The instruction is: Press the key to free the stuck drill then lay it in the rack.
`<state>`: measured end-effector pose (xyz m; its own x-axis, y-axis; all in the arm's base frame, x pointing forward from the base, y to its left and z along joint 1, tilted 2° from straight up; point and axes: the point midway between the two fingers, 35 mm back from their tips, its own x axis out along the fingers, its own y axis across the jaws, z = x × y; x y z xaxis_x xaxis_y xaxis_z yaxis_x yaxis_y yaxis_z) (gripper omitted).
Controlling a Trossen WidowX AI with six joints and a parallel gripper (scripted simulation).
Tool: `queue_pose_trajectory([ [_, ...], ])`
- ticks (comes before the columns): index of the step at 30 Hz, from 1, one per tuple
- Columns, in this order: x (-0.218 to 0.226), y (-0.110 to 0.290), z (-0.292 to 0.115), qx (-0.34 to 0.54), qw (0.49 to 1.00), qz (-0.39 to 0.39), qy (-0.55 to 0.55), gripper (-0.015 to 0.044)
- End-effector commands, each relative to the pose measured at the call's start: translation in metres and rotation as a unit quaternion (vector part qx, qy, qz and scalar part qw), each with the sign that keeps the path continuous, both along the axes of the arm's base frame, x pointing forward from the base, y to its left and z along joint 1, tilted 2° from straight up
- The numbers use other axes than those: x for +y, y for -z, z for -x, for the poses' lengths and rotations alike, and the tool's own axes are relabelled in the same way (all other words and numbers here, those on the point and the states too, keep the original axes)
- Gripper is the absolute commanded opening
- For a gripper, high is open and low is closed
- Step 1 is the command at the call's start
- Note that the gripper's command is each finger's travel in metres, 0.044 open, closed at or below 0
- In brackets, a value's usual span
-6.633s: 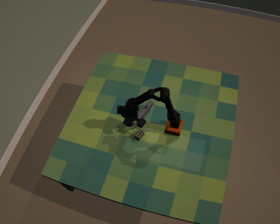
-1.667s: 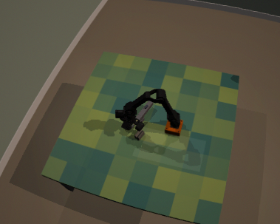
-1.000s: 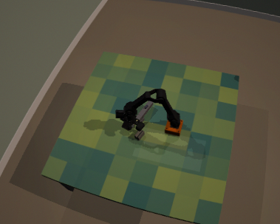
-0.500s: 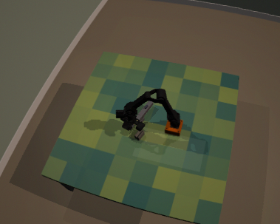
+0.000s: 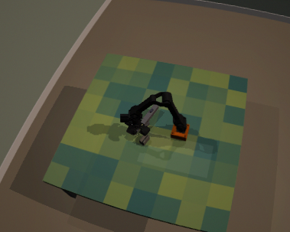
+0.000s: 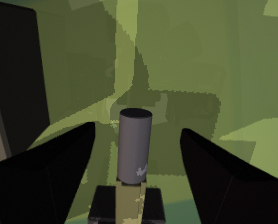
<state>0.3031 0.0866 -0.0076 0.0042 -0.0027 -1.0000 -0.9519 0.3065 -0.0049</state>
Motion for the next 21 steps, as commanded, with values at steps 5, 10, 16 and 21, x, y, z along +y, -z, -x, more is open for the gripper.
queue_pose_trajectory([
  [5, 0.0, 0.0, 0.0, 0.0, 1.0, 0.0, 0.0, 0.0046],
  [10, 0.0, 0.0, 0.0, 0.0, 1.0, 0.0, 0.0, 0.0013],
  [16, 0.0005, -0.0012, 0.0014, 0.002, 1.0, 0.001, -0.002, 0.0],
  [21, 0.001, -0.0022, 0.0024, 0.003, 1.0, 0.001, -0.003, 0.0],
])
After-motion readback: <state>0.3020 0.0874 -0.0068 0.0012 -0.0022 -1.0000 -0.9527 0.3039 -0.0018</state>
